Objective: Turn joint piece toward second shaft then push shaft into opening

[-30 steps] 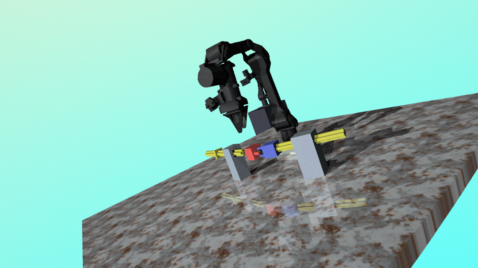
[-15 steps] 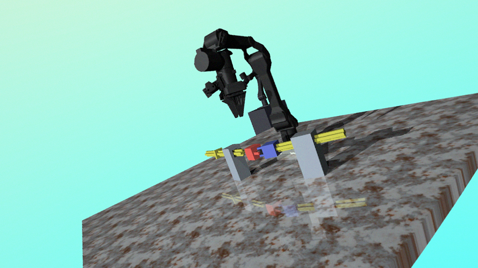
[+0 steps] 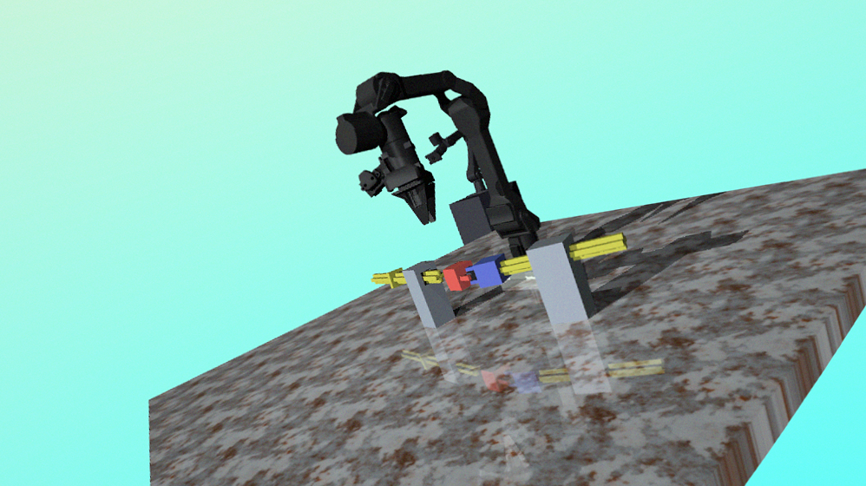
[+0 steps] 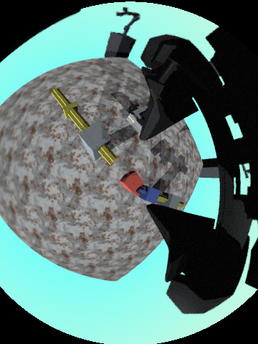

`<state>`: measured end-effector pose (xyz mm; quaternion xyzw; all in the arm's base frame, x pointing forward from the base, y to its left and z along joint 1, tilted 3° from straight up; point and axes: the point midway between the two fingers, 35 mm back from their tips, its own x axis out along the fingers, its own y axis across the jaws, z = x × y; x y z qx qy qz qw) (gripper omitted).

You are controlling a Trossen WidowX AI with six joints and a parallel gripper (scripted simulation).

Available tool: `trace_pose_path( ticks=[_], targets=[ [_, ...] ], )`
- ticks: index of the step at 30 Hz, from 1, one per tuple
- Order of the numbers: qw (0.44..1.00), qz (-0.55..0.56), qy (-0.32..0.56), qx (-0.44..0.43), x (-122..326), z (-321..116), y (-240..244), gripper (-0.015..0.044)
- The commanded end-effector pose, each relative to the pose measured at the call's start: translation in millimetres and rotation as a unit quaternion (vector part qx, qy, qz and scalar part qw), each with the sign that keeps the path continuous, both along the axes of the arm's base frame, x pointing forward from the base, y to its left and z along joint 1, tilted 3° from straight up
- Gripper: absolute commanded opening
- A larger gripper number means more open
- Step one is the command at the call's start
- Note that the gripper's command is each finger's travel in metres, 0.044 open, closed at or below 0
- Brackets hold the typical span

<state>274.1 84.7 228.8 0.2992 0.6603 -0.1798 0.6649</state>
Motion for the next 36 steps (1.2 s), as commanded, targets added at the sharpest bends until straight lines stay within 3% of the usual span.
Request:
trace_pose_path(
  ticks=[1, 13, 26, 36],
  targets=[
    [0.998, -0.049, 0.020, 0.025, 1, -7, -7, 0.0440],
    [0.967, -0.217, 0.083, 0.109, 2, -25, -34, 0.0440],
    [0.889, -0.385, 0.145, 0.202, 1, -40, -63, 0.0440],
    [0.883, -0.396, 0.148, 0.206, 1, -41, -66, 0.0440]
  ],
)
